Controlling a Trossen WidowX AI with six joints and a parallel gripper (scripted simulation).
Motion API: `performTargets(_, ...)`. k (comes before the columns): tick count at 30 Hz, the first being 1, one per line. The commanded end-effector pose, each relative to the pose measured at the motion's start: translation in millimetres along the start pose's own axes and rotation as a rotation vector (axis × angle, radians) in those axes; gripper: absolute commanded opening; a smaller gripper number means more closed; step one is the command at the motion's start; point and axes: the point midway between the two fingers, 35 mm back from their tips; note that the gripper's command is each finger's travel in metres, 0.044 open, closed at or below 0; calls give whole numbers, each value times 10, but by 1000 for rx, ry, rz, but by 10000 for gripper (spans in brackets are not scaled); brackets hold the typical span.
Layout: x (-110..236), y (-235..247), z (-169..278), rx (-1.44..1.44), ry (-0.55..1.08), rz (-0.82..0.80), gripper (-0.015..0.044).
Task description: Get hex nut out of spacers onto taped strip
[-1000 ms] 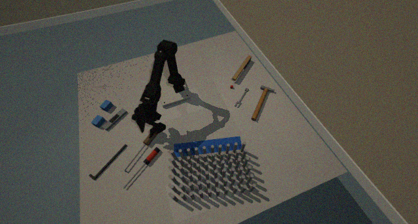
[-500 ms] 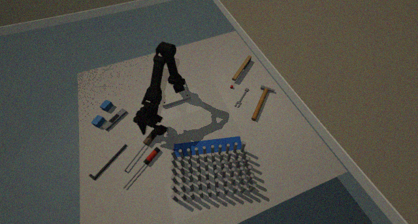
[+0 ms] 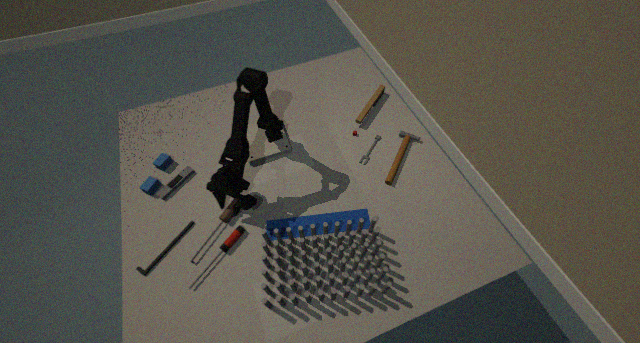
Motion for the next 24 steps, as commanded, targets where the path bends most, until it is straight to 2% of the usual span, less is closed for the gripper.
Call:
performTargets(1,-67,29,-77,-4,-7,-7,280)
performTargets(8,-130,44,-133,-4,-7,-7,280)
performTargets(12,-130,44,-133,-4,-7,-7,175)
performTargets(19,-130,44,-133,-4,-7,-7,128)
performTargets(24,-11,-2,25,-4,-6,-7,0)
Point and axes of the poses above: the point midway between the two fingers, 35 mm back from their tips, its own x axis back along the fingers, its own y axis across the jaws, z = x × y, and after that the axes turned 12 degrees about -x, right-handed
